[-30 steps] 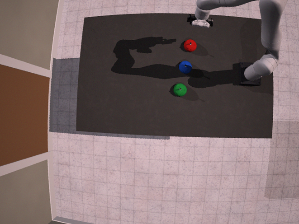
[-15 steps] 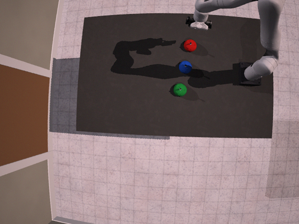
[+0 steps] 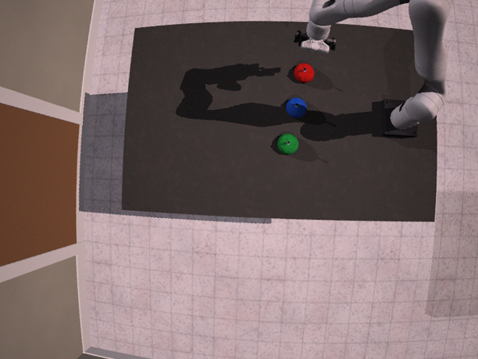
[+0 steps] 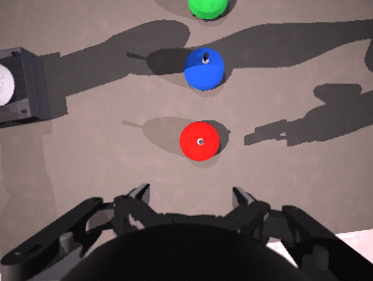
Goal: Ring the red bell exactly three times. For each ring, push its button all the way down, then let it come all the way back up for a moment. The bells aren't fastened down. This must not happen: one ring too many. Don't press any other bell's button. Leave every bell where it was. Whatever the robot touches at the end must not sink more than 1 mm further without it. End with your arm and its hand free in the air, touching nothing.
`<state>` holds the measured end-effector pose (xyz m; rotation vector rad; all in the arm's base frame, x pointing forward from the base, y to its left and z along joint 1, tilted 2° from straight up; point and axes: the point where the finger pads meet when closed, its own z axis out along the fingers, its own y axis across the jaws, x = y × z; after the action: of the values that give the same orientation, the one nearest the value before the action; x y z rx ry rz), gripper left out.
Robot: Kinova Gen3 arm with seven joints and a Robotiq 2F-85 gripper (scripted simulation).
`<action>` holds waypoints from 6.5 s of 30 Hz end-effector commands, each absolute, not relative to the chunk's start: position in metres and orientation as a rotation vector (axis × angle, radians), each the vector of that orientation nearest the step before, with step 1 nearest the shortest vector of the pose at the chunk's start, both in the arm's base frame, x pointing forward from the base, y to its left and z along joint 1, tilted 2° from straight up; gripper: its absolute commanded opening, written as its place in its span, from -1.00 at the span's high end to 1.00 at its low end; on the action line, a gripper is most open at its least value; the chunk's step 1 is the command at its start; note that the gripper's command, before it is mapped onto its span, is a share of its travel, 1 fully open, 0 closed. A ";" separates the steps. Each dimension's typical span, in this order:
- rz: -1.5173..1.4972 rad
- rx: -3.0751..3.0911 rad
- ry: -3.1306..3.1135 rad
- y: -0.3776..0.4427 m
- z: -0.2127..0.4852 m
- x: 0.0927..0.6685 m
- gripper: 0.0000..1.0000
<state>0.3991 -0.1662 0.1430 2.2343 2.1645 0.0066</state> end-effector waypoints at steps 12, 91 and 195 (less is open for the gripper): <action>0.009 2.238 2.163 -0.150 0.137 0.405 -1.00; 0.017 2.271 2.132 -0.114 0.122 0.417 1.00; 0.017 2.271 2.132 -0.115 0.077 0.419 1.00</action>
<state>0.4198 -0.1158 0.0819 2.2683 2.1258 0.0213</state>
